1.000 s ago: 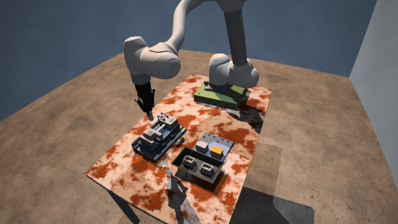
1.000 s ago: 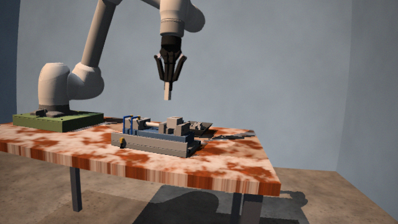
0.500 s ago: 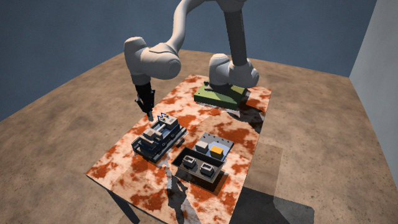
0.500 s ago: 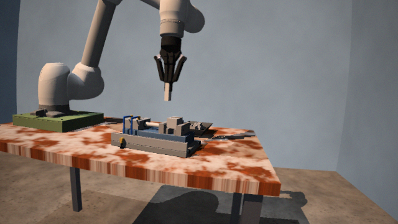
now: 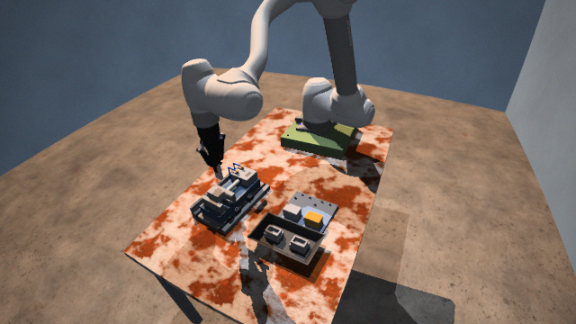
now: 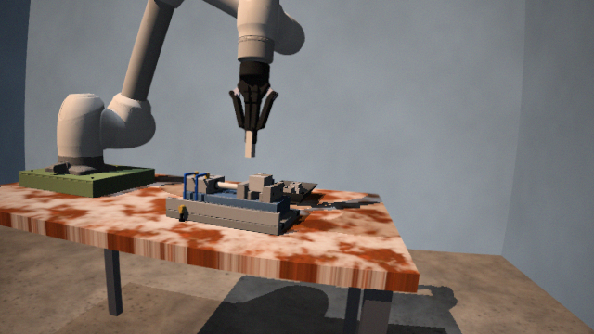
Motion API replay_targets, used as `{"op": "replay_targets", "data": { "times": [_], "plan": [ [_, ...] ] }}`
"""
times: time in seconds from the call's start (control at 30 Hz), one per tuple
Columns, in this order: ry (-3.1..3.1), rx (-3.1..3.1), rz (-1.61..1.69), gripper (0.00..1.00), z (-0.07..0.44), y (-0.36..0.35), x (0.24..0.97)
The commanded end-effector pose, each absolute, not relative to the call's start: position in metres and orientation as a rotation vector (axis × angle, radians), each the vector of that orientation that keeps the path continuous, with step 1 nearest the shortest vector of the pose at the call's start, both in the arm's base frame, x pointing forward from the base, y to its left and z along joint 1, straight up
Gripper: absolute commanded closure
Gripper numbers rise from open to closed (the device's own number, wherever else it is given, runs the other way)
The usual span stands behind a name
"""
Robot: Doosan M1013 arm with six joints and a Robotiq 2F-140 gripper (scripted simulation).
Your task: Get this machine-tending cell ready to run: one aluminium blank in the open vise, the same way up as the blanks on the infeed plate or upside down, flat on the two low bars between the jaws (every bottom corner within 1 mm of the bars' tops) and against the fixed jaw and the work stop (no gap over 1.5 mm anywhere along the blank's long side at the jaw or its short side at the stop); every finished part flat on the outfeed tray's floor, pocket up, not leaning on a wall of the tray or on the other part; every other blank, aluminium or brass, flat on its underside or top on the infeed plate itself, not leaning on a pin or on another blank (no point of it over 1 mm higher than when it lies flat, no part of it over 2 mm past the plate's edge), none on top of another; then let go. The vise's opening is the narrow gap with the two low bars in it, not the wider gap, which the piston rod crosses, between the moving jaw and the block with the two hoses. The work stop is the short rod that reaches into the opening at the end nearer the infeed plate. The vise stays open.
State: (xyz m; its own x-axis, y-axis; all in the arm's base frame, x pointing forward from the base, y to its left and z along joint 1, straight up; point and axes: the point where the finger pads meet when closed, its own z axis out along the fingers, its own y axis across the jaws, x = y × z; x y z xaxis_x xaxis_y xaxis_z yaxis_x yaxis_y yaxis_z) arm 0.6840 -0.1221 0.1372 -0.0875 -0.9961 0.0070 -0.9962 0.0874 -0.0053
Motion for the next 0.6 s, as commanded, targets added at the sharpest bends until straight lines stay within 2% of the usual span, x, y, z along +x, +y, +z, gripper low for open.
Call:
{"op": "replay_targets", "data": {
  "times": [0.0, 0.57],
  "plan": [
    [-2.313, 2.117, 0.004, 1.00, 0.129, -0.125, 0.682],
    [-2.313, 2.117, 0.004, 1.00, 0.104, -0.125, 0.682]
  ]
}}
